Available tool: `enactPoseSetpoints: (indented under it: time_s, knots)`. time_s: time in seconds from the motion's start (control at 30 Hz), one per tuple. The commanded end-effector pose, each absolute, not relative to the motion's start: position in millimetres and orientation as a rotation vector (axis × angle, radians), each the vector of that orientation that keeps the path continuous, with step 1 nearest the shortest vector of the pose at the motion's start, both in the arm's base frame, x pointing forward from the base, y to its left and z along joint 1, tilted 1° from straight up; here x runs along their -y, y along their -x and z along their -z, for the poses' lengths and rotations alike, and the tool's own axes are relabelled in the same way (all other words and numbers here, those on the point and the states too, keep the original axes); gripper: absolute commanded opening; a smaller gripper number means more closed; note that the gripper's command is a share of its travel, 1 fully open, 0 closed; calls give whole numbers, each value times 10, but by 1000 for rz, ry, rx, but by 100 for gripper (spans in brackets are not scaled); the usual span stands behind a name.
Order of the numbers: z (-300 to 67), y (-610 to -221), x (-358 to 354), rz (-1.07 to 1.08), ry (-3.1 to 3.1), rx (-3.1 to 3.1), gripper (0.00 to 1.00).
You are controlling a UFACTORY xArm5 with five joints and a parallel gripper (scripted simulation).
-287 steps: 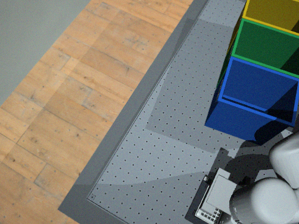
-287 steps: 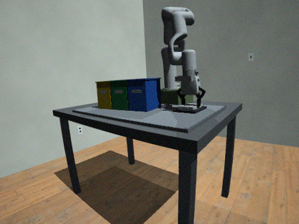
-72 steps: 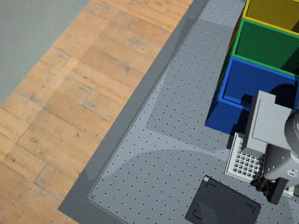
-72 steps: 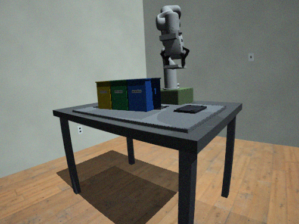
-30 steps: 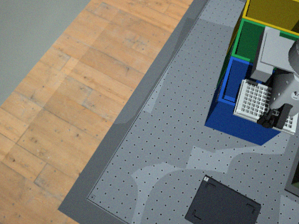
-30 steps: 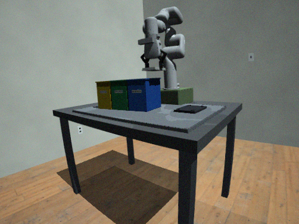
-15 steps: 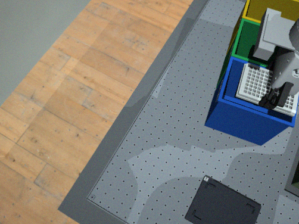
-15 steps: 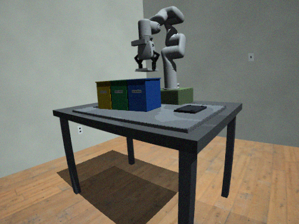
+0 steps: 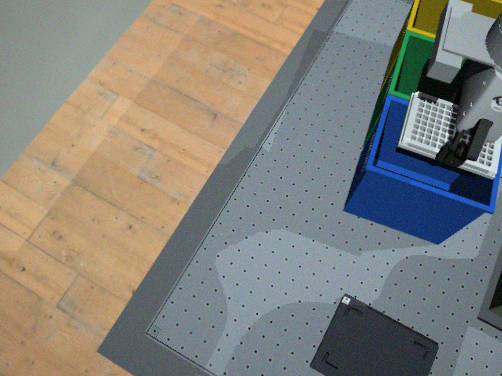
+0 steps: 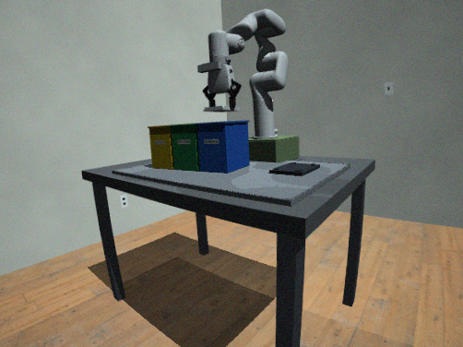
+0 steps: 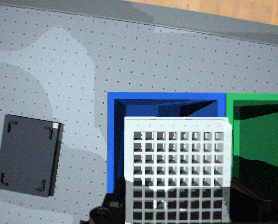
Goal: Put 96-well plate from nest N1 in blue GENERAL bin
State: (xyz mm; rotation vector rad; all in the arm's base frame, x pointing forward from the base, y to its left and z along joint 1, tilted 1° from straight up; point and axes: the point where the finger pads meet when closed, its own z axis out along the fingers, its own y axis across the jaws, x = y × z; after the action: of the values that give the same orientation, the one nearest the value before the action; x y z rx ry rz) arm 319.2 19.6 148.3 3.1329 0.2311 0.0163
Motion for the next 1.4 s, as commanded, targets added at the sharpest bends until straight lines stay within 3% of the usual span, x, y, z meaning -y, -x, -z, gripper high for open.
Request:
enactPoseSetpoints:
  time_s: [0.0,0.83,1.37]
  knots:
    - [-1495,-3202,-197,-22,-3133,-231,0]
    - [-1495,-3200,-203,-22,-3133,-231,0]
    - [-1309,-3203,-202,-22,-3133,-231,0]
